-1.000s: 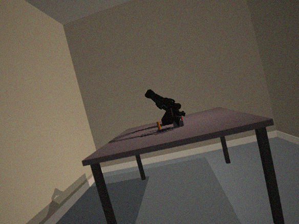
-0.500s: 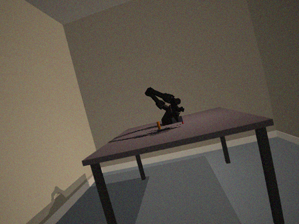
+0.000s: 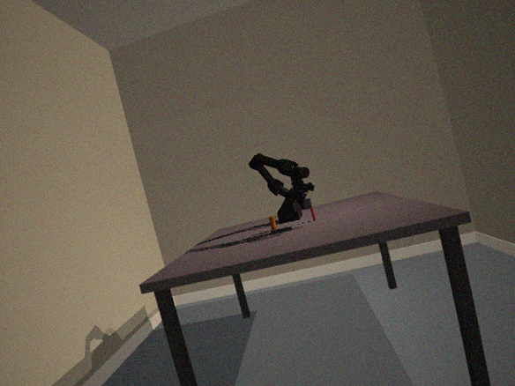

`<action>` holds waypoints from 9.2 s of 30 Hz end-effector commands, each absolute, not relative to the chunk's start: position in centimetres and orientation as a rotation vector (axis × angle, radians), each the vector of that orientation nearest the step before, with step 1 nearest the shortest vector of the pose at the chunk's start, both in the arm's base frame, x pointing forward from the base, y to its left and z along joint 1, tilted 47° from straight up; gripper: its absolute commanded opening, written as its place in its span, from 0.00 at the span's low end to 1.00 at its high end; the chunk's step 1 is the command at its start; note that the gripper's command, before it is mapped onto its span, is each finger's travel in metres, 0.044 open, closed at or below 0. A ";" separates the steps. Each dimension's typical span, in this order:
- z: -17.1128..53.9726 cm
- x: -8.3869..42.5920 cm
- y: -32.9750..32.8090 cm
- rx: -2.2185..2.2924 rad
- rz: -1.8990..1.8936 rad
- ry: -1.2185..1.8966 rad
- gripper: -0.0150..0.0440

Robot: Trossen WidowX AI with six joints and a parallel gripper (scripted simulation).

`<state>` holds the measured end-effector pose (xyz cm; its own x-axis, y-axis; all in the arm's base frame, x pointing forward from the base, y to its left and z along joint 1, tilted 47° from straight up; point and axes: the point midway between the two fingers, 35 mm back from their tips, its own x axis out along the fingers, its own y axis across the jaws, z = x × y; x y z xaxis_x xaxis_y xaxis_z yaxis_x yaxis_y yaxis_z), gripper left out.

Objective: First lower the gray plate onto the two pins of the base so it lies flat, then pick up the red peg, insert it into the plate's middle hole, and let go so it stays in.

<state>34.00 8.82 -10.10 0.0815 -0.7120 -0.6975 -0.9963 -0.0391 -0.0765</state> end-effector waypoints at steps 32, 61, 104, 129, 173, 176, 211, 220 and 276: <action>-5.1 35.1 6.4 -1.857 0.756 1.666 0.25; -2.4 35.5 -2.6 -1.959 0.872 1.666 0.25; -2.9 35.4 -5.6 -1.979 0.890 1.673 0.25; -4.3 35.6 -7.0 -1.976 0.889 1.670 0.30; 0.2 32.9 5.5 -1.548 0.351 1.669 1.00; -1.1 31.8 6.8 -1.366 0.150 1.644 1.00; -9.8 21.8 13.2 0.113 -1.131 0.977 1.00; -9.8 21.7 13.1 0.120 -1.136 0.971 1.00; -16.2 22.2 6.3 0.116 -1.138 0.968 1.00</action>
<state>22.21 6.80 -15.85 0.0776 -0.7064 -0.7036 0.8059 0.4599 -0.3728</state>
